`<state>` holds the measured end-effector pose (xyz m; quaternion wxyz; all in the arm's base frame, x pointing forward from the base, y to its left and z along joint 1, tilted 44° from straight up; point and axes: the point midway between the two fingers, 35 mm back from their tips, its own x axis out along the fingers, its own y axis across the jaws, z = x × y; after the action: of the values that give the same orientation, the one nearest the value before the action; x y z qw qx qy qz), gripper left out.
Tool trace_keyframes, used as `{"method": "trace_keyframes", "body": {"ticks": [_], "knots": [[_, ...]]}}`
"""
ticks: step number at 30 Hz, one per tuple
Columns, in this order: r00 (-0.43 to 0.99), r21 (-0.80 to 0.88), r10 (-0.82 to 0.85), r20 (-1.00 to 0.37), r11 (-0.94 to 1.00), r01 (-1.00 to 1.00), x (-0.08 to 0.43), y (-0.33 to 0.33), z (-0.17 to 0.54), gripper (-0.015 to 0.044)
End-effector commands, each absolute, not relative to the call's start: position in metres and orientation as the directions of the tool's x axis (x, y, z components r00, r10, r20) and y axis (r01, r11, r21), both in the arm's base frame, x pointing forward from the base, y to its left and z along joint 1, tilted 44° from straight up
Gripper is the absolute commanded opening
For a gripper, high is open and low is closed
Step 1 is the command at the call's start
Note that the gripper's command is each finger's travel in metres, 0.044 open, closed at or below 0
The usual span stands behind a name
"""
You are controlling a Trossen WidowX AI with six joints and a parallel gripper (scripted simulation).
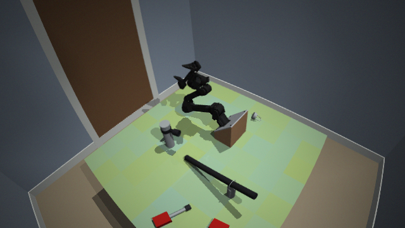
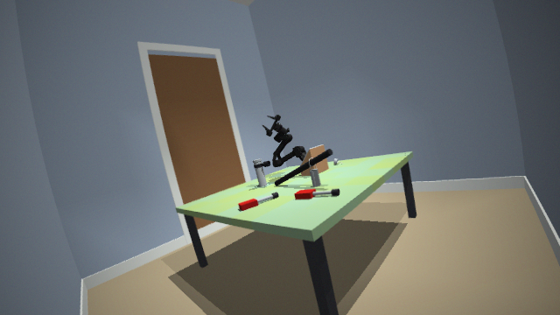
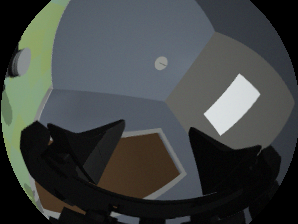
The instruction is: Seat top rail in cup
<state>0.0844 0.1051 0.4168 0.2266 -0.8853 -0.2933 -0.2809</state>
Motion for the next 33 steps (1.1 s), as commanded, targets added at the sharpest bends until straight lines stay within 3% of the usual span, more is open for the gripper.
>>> {"method": "trace_keyframes", "body": {"ticks": [1,6,10,14,17,24,29,33], "knots": [[0.666,-0.222,0.394,0.634,-0.732,0.645,0.083,0.107,0.417,0.0426],[0.639,0.184,0.501,0.584,-0.848,0.497,0.077,0.164,0.416,0.0440],[0.667,0.544,0.582,0.465,-0.782,0.302,0.085,0.212,0.401,0.0440],[0.737,0.875,0.619,0.273,-0.478,0.077,0.111,0.260,0.366,0.0440],[0.791,0.984,0.599,0.127,-0.177,-0.023,0.135,0.283,0.336,0.0440],[0.870,0.901,0.470,-0.152,0.428,-0.074,0.183,0.298,0.273,0.0440],[0.891,0.624,0.306,-0.336,0.781,-0.033,0.215,0.290,0.227,0.0440],[0.876,0.312,0.142,-0.460,0.950,0.010,0.238,0.273,0.192,0.0440]]}}
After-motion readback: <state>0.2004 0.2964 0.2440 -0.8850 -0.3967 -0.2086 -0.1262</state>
